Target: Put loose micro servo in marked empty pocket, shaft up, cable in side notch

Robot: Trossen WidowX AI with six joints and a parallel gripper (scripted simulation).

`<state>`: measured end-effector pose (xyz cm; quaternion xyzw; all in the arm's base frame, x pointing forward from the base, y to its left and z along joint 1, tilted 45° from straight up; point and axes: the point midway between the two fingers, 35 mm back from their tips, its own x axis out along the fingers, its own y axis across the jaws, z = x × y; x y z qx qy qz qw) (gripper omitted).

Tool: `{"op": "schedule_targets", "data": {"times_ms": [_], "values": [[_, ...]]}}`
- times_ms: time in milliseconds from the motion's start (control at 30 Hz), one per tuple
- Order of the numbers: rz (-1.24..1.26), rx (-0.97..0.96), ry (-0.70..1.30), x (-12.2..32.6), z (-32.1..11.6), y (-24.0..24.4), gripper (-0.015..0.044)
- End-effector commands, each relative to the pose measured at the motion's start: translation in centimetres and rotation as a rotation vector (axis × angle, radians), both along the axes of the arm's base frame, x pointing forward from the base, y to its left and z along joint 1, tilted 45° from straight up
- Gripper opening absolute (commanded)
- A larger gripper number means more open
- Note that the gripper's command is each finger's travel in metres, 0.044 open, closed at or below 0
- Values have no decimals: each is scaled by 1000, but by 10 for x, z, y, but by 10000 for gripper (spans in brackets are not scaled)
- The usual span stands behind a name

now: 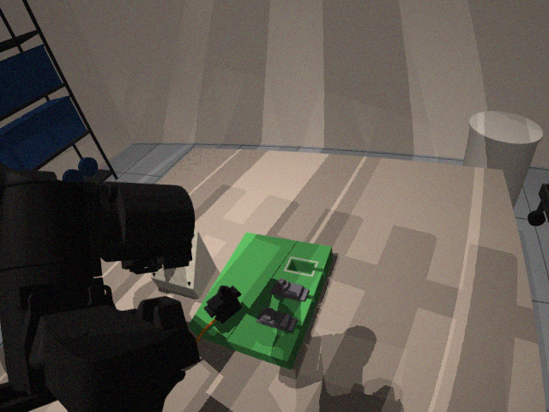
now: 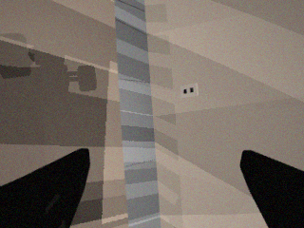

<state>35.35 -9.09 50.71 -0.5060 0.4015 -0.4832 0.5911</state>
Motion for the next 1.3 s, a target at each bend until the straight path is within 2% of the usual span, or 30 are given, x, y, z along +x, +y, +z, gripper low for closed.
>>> {"op": "schedule_targets", "data": {"times_ms": [0, 33, 467, 833, 1267], "values": [[2, 0, -3, 0, 0, 0, 426], [6, -1, -8, -1, 2, 0, 440], [118, -39, -11, 9, 10, 11, 440], [210, -72, -74, -3, 30, 18, 440], [344, -77, -230, -16, 53, 44, 440]]}}
